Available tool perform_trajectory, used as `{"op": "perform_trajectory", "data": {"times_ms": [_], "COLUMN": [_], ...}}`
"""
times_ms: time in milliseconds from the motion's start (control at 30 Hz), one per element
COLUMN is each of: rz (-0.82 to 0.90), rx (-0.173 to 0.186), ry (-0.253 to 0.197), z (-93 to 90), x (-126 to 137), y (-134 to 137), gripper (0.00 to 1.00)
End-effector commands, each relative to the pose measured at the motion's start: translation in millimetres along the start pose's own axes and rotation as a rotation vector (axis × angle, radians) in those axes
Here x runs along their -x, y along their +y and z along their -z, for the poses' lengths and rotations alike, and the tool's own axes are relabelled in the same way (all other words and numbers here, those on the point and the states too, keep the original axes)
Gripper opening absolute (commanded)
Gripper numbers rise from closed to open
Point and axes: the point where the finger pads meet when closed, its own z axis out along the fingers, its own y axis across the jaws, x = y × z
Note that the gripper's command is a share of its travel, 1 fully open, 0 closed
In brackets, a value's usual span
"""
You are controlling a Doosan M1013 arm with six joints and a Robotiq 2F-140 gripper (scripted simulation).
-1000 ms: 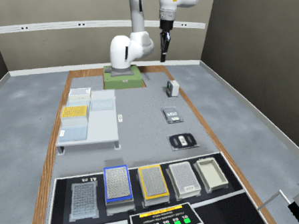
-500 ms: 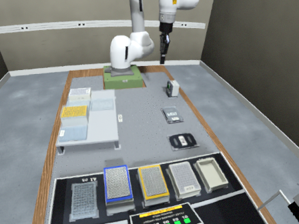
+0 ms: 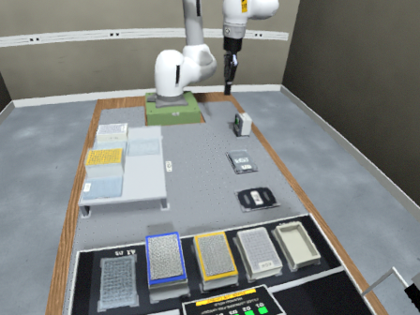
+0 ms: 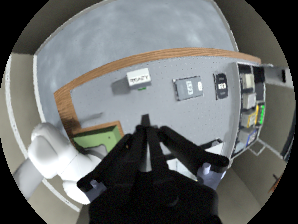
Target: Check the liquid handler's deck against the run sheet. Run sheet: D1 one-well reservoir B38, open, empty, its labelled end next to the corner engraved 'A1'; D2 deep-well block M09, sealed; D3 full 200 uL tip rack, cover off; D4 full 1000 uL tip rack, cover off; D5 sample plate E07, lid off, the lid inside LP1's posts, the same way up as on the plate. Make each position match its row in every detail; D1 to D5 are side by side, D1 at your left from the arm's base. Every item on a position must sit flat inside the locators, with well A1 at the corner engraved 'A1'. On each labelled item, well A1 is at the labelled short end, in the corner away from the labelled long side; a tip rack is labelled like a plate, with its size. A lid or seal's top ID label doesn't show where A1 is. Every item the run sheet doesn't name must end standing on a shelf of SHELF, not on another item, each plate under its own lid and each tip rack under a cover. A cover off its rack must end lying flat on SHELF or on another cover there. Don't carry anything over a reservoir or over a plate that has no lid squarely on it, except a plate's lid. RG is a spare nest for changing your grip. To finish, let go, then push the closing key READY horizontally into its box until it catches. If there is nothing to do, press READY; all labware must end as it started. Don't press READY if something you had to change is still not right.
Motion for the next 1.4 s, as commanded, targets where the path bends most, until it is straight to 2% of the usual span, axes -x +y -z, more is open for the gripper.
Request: {"op": "perform_trajectory", "data": {"times_ms": [0, 1367], "rz": [-0.002, -0.002], "rx": [-0.002, -0.002], "ry": [0.004, 0.004], "z": [-9.3, -70.9], "x": [-2.4, -2.3], "y": [-1.5, -1.8], "gripper": [0.10, 0.10]}}
